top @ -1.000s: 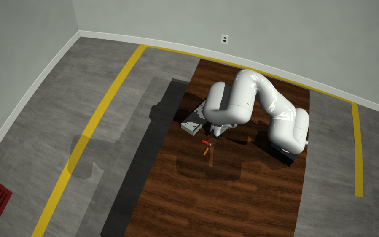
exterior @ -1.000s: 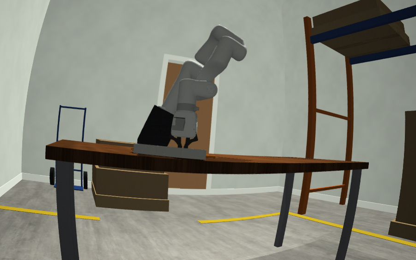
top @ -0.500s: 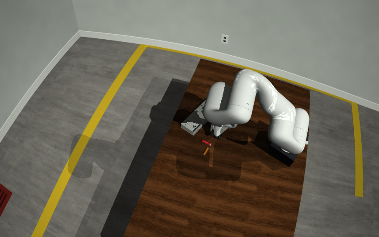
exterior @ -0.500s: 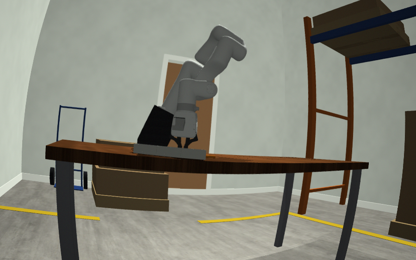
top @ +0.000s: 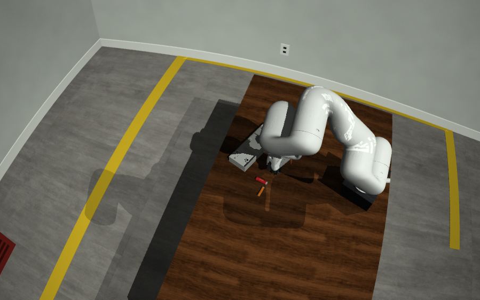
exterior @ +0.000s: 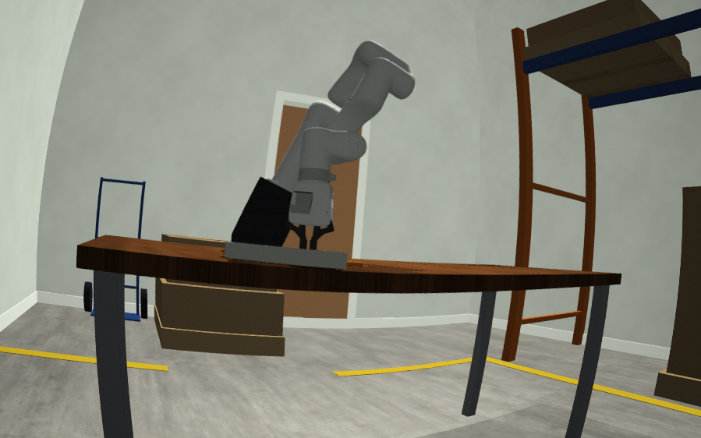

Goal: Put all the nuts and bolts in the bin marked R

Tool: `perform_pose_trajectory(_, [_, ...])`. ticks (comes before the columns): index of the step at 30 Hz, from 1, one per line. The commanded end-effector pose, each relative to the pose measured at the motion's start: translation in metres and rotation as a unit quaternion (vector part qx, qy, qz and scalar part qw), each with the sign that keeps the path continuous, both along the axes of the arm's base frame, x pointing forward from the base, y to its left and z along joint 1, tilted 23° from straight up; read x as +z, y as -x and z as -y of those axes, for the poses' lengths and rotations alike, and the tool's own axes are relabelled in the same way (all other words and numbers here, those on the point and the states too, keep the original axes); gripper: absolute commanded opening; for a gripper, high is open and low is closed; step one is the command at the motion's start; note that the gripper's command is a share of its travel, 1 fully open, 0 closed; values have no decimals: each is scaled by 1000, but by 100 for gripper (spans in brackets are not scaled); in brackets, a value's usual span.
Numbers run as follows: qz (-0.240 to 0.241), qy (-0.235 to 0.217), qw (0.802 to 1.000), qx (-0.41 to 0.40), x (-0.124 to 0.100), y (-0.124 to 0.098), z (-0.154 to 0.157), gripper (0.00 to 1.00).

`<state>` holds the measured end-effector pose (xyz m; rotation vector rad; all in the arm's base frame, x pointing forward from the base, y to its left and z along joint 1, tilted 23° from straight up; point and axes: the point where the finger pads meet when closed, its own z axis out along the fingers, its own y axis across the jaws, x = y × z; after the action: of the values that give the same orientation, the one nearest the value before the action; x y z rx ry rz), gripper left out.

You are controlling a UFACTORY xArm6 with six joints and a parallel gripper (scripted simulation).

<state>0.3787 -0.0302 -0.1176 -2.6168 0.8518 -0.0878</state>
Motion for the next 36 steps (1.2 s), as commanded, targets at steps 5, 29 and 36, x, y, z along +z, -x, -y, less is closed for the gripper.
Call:
perform_pose_trajectory(5, [0, 0, 1000, 0, 19, 3, 7, 0])
perform_pose_trajectory(29, [0, 0, 1000, 0, 40, 7, 15, 0])
perform_pose_trajectory(36, [0, 0, 1000, 0, 42, -16, 20, 0])
